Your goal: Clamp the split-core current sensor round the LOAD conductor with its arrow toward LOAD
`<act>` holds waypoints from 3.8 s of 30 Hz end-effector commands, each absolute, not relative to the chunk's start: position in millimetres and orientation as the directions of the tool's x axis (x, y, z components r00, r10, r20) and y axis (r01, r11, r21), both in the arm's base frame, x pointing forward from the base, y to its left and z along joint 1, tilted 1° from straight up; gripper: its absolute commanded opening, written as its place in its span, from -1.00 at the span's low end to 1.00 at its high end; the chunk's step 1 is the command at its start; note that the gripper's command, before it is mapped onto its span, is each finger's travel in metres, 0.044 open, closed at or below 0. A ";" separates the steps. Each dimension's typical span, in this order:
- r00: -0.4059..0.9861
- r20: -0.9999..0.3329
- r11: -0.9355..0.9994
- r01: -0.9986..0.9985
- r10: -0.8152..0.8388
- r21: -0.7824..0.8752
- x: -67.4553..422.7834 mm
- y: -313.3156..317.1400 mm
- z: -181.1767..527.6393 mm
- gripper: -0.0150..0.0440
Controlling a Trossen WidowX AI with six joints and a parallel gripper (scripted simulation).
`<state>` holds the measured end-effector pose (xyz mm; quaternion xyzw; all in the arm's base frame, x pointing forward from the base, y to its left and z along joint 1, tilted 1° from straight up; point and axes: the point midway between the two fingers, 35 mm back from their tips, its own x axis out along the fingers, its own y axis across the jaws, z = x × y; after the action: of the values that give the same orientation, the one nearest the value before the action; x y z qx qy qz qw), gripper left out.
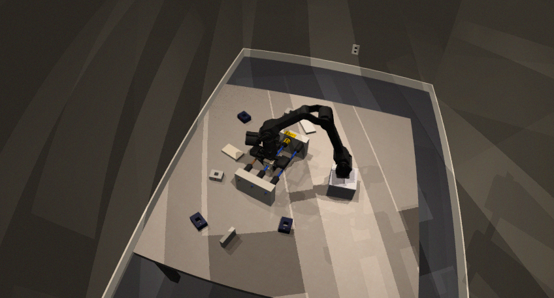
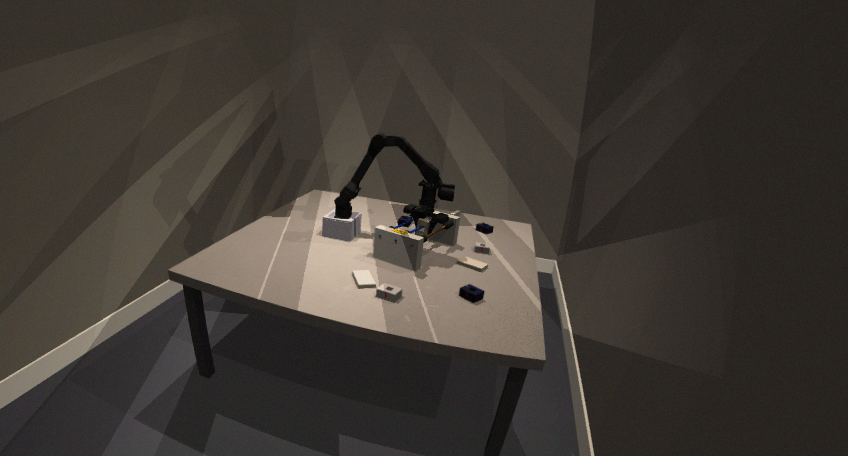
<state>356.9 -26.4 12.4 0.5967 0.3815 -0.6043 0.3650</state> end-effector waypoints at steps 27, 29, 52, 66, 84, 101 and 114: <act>-0.013 -1.000 -0.443 0.896 0.011 -0.016 360.4 -27.1 40.0 1.00; -0.002 -1.000 -0.445 0.896 0.006 -0.005 360.8 -27.7 78.2 1.00; 0.011 -1.000 -0.447 0.895 0.001 0.009 354.6 -27.9 125.7 1.00; 0.011 -1.000 -0.447 0.895 0.001 0.009 354.6 -27.9 125.7 1.00; 0.085 -0.991 -0.141 0.988 0.104 0.070 337.5 -50.4 126.7 1.00; 0.472 -0.837 0.759 0.428 0.276 0.491 268.6 -103.7 130.2 1.00; 0.653 -0.714 0.962 -0.091 0.254 0.258 236.9 -114.0 129.0 1.00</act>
<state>274.4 -105.0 127.8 0.3610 0.5261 -0.0704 0.7668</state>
